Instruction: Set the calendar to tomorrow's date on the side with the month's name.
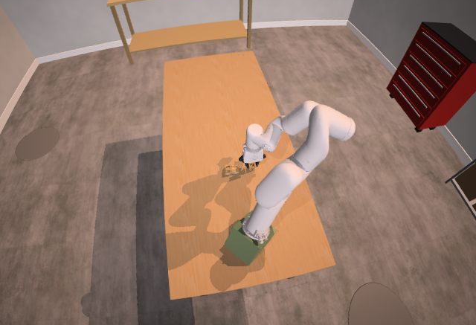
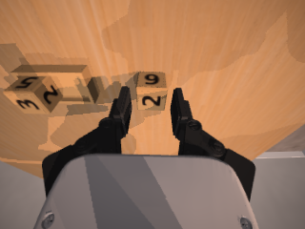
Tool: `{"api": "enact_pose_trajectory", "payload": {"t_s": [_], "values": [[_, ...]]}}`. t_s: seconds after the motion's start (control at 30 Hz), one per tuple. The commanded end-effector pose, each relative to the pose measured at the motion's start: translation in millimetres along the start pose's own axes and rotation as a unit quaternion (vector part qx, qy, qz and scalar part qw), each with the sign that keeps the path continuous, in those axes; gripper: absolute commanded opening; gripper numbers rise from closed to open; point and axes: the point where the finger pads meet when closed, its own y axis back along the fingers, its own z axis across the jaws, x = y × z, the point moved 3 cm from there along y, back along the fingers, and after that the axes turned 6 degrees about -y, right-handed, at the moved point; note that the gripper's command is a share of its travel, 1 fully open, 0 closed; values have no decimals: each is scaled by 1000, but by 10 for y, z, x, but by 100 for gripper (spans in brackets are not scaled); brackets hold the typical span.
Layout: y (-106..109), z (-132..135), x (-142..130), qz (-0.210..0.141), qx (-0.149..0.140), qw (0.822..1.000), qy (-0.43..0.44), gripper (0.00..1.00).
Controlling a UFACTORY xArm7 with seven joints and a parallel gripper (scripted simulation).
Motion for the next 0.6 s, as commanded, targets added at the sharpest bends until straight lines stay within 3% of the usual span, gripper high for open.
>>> {"api": "enact_pose_trajectory", "payload": {"t_s": [0.0, 0.3, 0.57], "values": [[206, -1, 10, 1, 0, 1000, 0, 49], [657, -1, 9, 1, 0, 1000, 0, 49], [744, -1, 9, 1, 1, 1000, 0, 49]]}}
